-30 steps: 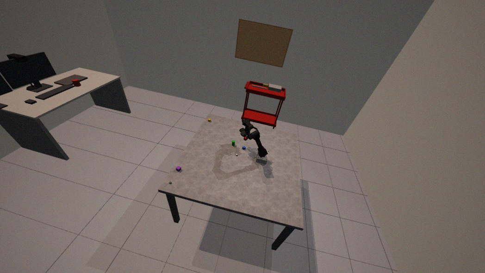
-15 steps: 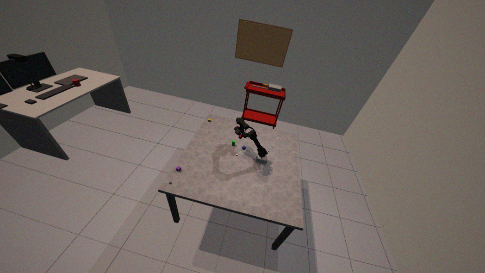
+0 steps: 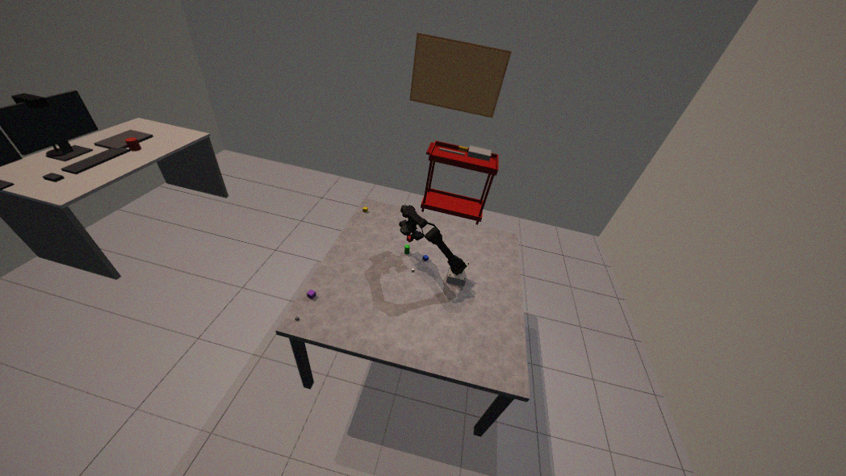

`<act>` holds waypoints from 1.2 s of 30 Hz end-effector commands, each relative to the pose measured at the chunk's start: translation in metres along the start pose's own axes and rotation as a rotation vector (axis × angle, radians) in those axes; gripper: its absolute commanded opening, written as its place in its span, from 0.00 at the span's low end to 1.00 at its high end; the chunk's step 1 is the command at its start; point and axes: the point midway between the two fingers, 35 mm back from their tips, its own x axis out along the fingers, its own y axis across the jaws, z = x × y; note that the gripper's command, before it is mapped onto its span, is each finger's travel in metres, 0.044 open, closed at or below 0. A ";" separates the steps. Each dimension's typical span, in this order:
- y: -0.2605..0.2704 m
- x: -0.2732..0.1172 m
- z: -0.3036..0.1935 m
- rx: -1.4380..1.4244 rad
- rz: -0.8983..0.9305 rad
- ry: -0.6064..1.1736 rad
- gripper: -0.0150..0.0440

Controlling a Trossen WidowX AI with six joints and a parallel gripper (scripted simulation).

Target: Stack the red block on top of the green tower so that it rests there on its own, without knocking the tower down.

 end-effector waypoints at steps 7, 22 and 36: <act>-0.006 0.023 0.007 0.005 -0.004 -0.007 0.25; -0.006 0.056 0.008 0.004 -0.003 -0.008 0.25; -0.006 0.056 0.008 0.004 -0.003 -0.008 0.25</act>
